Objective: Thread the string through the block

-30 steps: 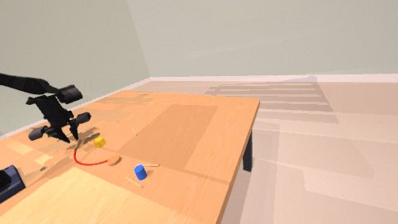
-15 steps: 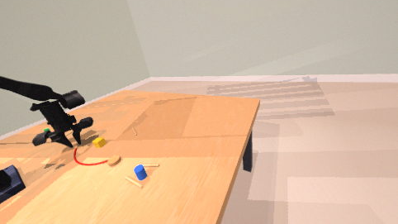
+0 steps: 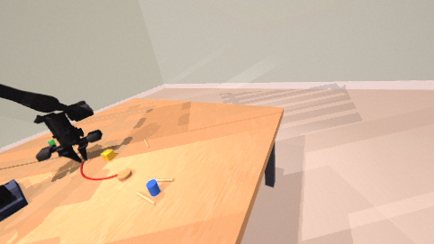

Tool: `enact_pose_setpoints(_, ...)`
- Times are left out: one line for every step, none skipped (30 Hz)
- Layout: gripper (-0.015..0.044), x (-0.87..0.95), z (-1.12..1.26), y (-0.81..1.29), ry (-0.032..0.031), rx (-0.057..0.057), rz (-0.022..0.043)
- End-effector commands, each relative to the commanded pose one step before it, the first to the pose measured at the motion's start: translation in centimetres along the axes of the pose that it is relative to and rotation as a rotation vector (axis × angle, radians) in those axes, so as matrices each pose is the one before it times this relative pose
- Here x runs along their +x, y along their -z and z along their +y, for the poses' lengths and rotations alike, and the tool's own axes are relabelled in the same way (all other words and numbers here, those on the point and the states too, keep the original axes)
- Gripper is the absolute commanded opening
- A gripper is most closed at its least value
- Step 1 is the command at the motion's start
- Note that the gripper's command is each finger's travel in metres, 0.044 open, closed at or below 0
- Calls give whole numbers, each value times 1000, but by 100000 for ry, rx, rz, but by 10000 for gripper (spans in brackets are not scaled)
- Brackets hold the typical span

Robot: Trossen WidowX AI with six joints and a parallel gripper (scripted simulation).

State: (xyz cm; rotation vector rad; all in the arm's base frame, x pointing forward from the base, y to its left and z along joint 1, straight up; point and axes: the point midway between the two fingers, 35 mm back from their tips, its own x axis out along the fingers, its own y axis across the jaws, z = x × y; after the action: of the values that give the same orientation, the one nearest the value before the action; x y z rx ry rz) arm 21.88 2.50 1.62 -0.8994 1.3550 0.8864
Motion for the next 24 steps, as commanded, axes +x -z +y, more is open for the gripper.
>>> enact_pose_setpoints(0, -20, -15, -10, 62, 4, -44)
enact_pose_setpoints(0, 0, 0, 0, 0, 0, 0)
enact_pose_setpoints(0, 0, 0, 0, 0, 0, 0)
enact_pose_setpoints(0, 0, 0, 0, 0, 0, 0)
enact_pose_setpoints(0, 0, 0, 0, 0, 0, 0)
enact_pose_setpoints(0, 0, 0, 0, 0, 0, 0)
enact_pose_setpoints(0, 0, 0, 0, 0, 0, 0)
enact_pose_setpoints(0, 0, 0, 0, 0, 0, 0)
enact_pose_setpoints(0, -20, -3, -2, 0, 0, 0)
enact_pose_setpoints(0, -60, -8, -5, 0, 0, 0)
enact_pose_setpoints(0, -101, -13, -7, 1, 0, 0)
enact_pose_setpoints(0, -123, -15, -9, 1, 0, 0)
enact_pose_setpoints(0, -123, -14, -8, 1, 0, 0)
enact_pose_setpoints(0, -124, -14, -8, 0, 0, 0)
enact_pose_setpoints(0, -124, -13, -8, 0, 0, 0)
enact_pose_setpoints(0, -124, -12, -7, 0, 0, 0)
enact_pose_setpoints(0, -124, -12, -7, 0, 0, 0)
enact_pose_setpoints(0, -125, -11, -6, 0, 0, 0)
enact_pose_setpoints(0, -125, -10, -6, 0, 0, 0)
enact_pose_setpoints(0, -125, -10, -6, 0, 0, 0)
enact_pose_setpoints(0, -126, -9, -5, 0, 0, 0)
enact_pose_setpoints(0, -126, -8, -5, 0, 0, 0)
enact_pose_setpoints(0, -126, -8, -4, 0, 0, 0)
enact_pose_setpoints(0, -126, -7, -4, 0, 0, 0)
